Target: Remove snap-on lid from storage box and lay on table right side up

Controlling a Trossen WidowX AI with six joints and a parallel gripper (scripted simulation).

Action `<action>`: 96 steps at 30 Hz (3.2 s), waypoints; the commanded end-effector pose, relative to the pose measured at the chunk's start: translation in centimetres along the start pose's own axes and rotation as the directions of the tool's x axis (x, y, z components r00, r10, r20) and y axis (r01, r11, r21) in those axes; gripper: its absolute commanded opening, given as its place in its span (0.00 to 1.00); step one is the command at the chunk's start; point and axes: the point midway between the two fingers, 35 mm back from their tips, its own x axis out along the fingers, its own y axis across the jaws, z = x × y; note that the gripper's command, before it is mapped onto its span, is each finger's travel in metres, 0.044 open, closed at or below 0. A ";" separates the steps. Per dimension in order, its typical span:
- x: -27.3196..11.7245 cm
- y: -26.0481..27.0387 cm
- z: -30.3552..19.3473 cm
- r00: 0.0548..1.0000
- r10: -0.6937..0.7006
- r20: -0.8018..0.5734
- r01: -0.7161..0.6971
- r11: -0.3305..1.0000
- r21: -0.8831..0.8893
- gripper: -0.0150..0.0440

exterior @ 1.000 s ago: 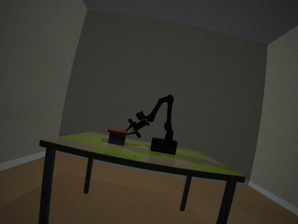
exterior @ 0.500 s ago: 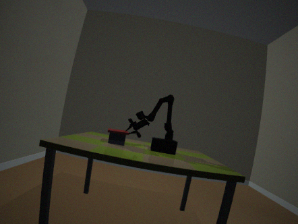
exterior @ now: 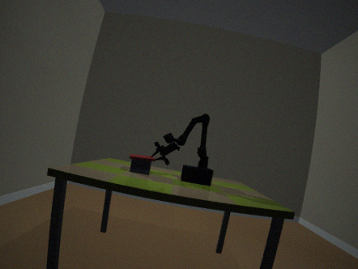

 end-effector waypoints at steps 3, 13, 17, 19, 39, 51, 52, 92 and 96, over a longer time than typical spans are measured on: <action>-0.1 0.1 0.0 1.000 0.000 -0.001 0.000 1.000 0.000 0.25; -0.2 0.3 0.0 1.000 0.000 -0.001 0.000 1.000 0.000 0.25; -0.3 0.4 0.0 1.000 0.000 -0.001 0.000 1.000 0.000 0.25; -0.3 0.4 0.0 1.000 0.000 -0.001 0.000 1.000 0.000 0.25; -0.2 0.5 0.0 1.000 0.002 0.000 -0.002 1.000 0.000 0.25; -0.1 0.6 0.0 1.000 0.002 0.000 -0.002 1.000 0.000 0.25; -0.1 0.6 0.0 1.000 0.002 0.000 -0.002 1.000 0.000 0.25; 0.1 0.8 0.0 1.000 0.002 0.000 -0.002 1.000 0.000 0.25; 0.1 0.8 0.0 1.000 0.002 0.000 -0.002 1.000 0.000 0.25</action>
